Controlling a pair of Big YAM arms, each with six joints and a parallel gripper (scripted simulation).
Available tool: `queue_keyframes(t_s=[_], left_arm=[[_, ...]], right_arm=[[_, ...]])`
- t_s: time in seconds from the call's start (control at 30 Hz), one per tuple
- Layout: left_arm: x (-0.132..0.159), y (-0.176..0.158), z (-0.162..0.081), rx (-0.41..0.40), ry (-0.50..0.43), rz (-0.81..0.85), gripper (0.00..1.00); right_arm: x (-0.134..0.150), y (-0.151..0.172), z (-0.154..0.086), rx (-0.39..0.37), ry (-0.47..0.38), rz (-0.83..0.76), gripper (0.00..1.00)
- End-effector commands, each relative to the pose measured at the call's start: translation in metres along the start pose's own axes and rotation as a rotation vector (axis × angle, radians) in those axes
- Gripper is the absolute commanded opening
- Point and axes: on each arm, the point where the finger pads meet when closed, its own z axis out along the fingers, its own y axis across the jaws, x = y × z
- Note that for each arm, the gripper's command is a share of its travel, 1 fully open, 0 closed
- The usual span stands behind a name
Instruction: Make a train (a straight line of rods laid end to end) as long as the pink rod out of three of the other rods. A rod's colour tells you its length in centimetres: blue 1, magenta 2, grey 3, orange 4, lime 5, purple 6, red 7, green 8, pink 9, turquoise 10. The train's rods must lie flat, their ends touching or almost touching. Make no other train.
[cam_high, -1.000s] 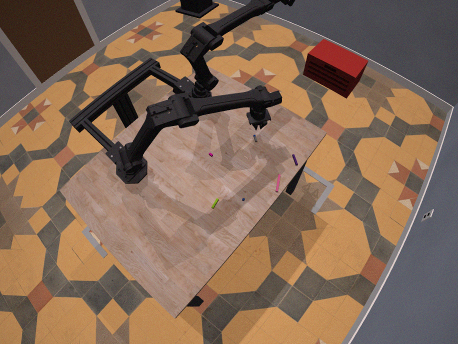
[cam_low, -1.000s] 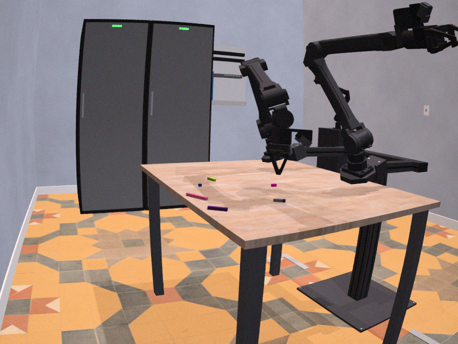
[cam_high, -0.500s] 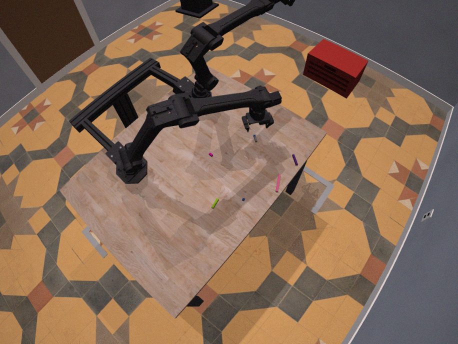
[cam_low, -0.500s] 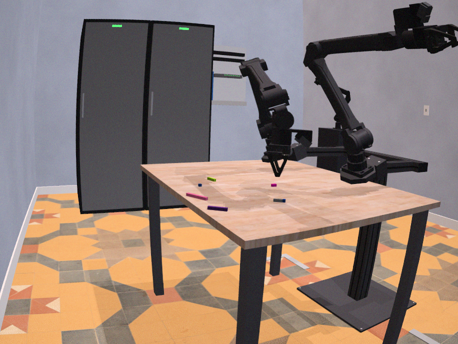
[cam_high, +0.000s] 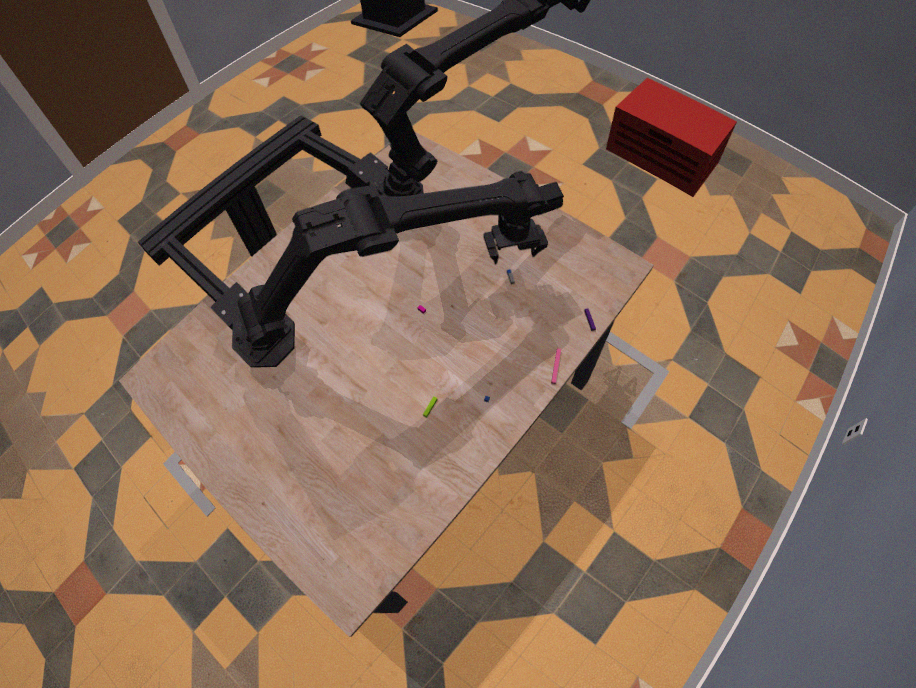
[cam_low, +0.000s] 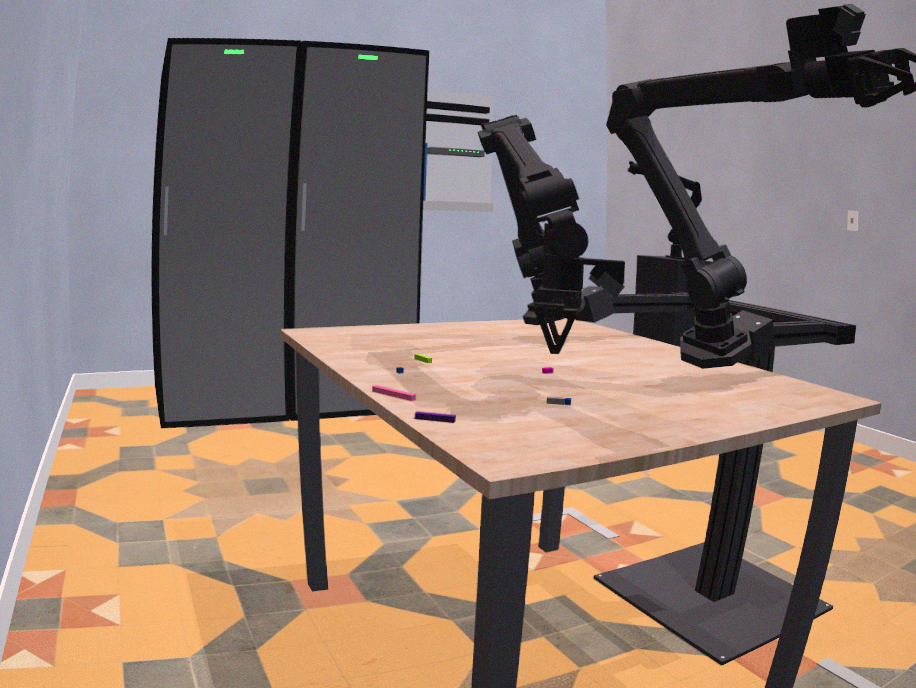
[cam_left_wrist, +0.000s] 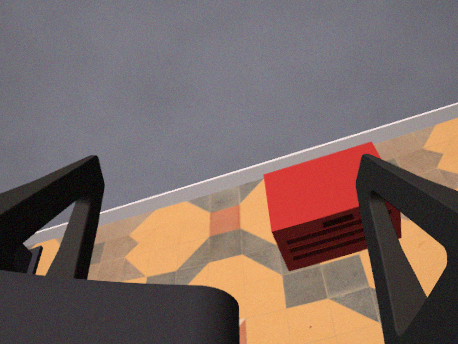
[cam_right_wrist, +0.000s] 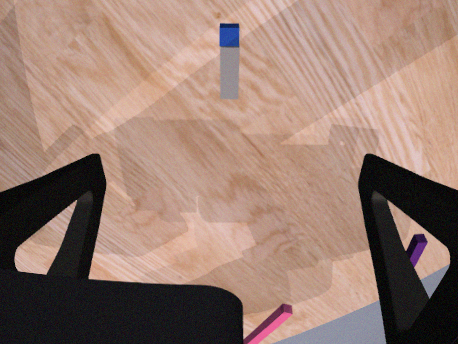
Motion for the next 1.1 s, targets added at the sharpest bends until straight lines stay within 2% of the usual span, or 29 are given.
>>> queue_keyframes(t_s=[0.0, 0.13, 1.07], left_arm=[[-0.011, 0.007, -0.006, -0.017, -0.032, -0.015, 1.0], [-0.011, 0.007, -0.006, -0.017, -0.032, -0.015, 1.0], [-0.011, 0.007, -0.006, -0.017, -0.032, -0.015, 1.0]], right_arm=[[0.017, -0.002, -0.015, 0.016, -0.001, 0.057, 1.0], [0.02, -0.003, -0.014, 0.025, -0.005, 0.093, 1.0], [0.099, 0.029, -0.011, 0.021, -0.022, 0.822, 1.0]])
